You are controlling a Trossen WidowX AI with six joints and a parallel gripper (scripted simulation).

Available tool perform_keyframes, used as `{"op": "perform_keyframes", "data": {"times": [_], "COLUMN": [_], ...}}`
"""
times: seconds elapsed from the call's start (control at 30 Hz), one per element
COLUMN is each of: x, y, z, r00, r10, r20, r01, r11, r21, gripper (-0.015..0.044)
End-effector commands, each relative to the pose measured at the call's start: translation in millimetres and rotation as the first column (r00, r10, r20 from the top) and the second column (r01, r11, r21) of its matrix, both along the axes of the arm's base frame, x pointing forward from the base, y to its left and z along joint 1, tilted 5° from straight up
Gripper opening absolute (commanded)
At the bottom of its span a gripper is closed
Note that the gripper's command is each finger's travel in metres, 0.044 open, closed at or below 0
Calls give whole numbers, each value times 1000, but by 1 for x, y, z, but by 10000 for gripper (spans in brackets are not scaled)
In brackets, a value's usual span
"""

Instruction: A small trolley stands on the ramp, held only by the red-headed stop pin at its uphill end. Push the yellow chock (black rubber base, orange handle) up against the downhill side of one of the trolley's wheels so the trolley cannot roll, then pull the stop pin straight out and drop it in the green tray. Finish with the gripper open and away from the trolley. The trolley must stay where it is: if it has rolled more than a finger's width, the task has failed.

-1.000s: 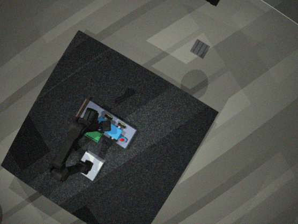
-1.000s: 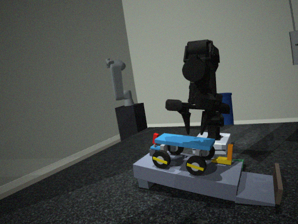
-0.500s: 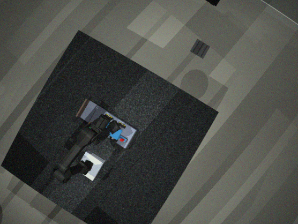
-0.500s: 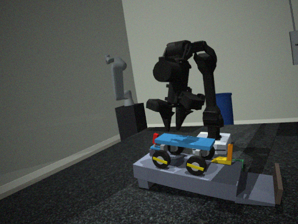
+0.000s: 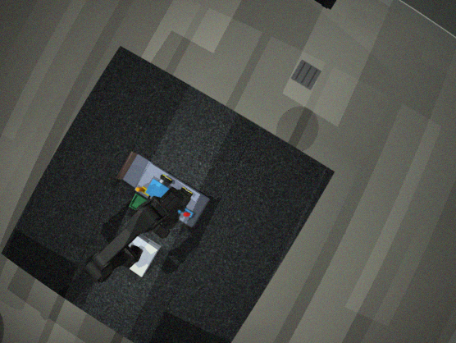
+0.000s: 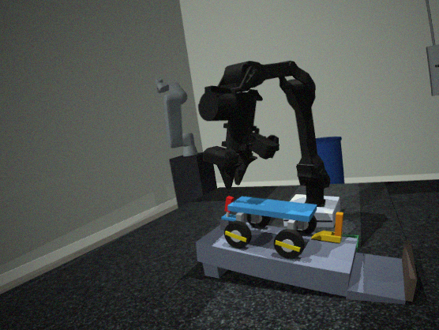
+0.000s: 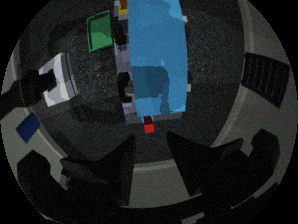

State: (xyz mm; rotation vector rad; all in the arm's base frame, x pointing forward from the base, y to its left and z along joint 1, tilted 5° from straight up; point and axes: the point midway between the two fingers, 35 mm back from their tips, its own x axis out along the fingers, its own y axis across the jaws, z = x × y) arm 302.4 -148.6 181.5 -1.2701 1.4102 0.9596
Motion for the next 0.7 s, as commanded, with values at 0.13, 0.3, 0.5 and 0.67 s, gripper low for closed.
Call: {"op": "perform_keyframes", "data": {"times": [0.13,0.3,0.5,0.67], "x": [-1,0,0,0], "y": [-3,-5,-7,-9], "z": [1,-6,-15,-23], "r00": [999,999,999,999], "r10": [32,32,32,32], "r20": [-10,-10,-10,-10], "r01": [-32,-32,-32,-32], "r11": [999,999,999,999], "r21": [-8,-8,-8,-8], "gripper": [190,190,190,190]}}
